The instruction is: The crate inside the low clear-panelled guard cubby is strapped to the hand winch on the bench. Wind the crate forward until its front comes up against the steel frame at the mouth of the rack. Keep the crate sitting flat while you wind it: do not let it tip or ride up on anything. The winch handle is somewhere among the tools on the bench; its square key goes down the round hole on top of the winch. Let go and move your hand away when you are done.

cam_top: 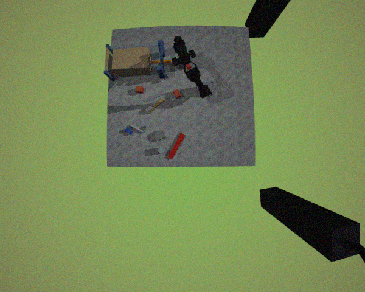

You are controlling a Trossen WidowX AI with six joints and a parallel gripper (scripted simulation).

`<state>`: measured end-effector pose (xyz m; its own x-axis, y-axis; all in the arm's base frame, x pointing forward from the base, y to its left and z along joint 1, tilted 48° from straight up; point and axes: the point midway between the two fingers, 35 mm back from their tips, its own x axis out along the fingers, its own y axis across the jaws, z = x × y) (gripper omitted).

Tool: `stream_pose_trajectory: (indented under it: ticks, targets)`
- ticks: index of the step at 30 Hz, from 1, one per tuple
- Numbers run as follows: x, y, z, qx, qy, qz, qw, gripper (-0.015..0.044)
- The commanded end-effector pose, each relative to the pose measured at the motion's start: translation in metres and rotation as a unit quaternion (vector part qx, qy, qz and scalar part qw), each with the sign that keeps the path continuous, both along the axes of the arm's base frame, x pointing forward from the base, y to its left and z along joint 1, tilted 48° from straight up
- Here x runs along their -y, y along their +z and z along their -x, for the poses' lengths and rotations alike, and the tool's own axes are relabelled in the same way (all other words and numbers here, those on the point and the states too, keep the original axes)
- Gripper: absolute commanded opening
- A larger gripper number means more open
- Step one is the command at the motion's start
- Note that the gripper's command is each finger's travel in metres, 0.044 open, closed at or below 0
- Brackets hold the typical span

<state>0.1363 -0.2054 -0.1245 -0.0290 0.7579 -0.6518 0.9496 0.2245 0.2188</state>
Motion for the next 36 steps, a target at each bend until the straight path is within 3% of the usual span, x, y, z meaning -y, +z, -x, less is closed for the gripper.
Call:
stream_pose_trajectory:
  ticks: [1, 36]
  targets:
    - [-0.0022, -0.0035, 0.0012, 0.017, 0.018, 0.002, 1.000, 0.0000]
    - [-0.0027, -0.0031, -0.0002, 0.006, 0.008, 0.001, 1.000, 0.0000]
